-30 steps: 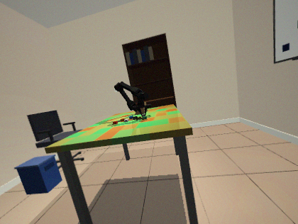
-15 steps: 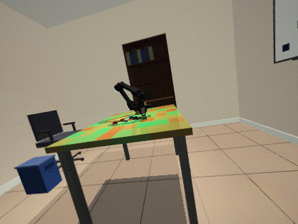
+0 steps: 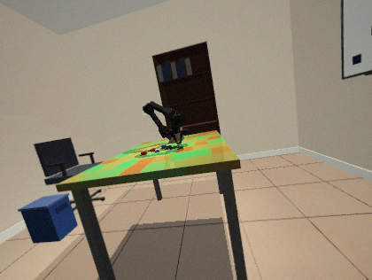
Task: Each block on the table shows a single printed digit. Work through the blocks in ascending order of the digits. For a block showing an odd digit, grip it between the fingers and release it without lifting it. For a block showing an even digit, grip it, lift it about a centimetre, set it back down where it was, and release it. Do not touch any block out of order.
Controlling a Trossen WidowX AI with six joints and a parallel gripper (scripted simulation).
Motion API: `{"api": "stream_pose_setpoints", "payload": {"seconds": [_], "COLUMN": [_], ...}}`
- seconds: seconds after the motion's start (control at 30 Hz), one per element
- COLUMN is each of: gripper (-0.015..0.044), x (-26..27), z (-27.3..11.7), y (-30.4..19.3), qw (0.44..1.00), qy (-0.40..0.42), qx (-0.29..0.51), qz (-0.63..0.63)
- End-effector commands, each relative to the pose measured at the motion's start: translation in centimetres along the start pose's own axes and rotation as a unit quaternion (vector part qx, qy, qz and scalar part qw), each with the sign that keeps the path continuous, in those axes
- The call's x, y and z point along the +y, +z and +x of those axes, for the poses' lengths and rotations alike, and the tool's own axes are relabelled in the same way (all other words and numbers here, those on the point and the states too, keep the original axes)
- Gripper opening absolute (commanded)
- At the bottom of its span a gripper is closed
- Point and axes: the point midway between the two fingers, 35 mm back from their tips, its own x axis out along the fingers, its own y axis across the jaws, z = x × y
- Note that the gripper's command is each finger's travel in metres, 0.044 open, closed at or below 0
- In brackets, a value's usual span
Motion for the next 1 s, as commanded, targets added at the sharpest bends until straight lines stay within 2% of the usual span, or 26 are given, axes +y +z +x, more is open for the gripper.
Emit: {"api": "stream_pose_setpoints", "payload": {"seconds": [0.0,0.97], "gripper": [0.0120,0.0120], "x": [0.1,0.0], "z": [-0.4,1.1], "y": [0.0,0.0], "qw": [1.000,1.000], "qy": [0.002,0.002], "qx": [0.002,0.001], "qz": [0.004,0.004]}}
